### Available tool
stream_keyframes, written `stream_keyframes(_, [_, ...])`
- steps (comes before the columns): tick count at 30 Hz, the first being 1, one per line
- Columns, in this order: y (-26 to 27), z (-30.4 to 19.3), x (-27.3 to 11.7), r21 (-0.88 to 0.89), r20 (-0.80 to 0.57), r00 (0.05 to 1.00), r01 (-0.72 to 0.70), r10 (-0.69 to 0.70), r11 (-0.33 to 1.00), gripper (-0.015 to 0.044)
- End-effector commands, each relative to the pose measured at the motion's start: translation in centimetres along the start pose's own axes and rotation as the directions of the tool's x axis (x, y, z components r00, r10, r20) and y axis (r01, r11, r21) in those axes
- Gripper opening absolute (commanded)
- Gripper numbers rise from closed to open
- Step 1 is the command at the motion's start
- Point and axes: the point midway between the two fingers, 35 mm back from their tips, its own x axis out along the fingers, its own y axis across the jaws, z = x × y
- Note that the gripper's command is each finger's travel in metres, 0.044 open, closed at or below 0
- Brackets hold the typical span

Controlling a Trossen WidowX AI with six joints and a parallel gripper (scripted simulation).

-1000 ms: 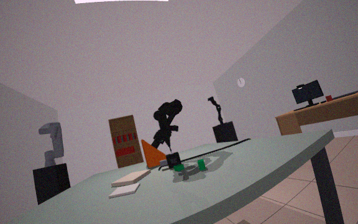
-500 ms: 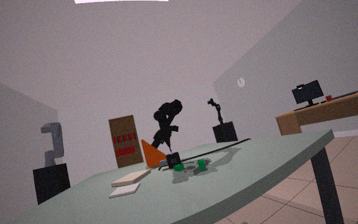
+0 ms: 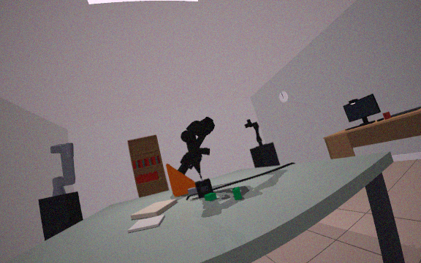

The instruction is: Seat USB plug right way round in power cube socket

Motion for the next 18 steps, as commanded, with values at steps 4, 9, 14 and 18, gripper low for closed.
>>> stream_keyframes(4, [0.09, -0.02, 0.18, 0.006, 0.004, 1.0, -0.003, 0.003, 1.0, 0.0])
stream_keyframes(9, [0.09, -0.02, 0.24, 0.006, 0.004, 1.0, -0.003, 0.003, 1.0, 0.0])
stream_keyframes(14, [0.09, -0.01, 0.3, 0.006, 0.004, 1.0, -0.003, 0.003, 1.0, 0.0])
stream_keyframes(18, [0.09, -0.01, 0.35, 0.006, 0.004, 1.0, -0.003, 0.003, 1.0, 0.0])
